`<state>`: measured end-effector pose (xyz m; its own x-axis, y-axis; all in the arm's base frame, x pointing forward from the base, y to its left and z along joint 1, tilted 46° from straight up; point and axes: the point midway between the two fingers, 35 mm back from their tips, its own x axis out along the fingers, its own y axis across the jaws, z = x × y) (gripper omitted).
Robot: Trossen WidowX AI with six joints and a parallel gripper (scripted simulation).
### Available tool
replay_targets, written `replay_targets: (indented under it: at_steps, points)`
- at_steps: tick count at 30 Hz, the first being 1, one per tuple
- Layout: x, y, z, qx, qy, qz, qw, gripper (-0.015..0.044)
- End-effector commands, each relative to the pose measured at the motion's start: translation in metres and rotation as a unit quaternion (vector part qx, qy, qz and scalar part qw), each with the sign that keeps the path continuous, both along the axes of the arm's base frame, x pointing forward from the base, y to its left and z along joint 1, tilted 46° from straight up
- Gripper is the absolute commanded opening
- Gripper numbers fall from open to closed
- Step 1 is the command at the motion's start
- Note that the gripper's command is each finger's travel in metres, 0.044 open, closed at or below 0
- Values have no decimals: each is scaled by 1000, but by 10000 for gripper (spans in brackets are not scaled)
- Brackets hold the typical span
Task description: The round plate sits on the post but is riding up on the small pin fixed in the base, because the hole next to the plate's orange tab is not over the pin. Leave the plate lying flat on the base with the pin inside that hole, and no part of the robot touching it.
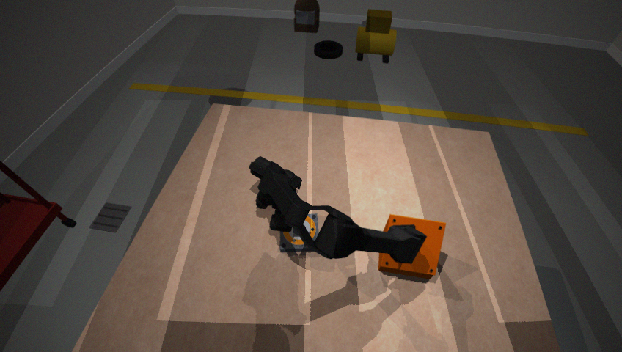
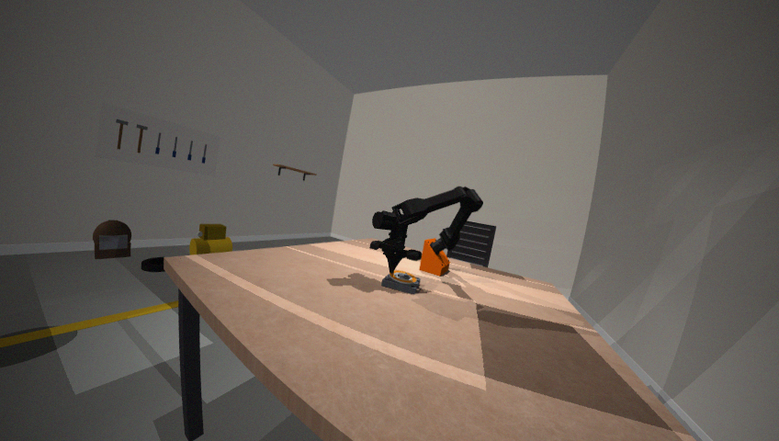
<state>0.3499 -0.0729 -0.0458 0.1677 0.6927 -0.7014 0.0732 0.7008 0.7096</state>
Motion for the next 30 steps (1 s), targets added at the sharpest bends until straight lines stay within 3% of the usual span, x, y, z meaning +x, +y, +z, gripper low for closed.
replay_targets:
  at_steps: [1, 30]
  points:
    - [-6, 2, -5, 1, 10, 3, 1000, 0]
    - [-11, 0, -8, 1, 10, 3, 1000, 0]
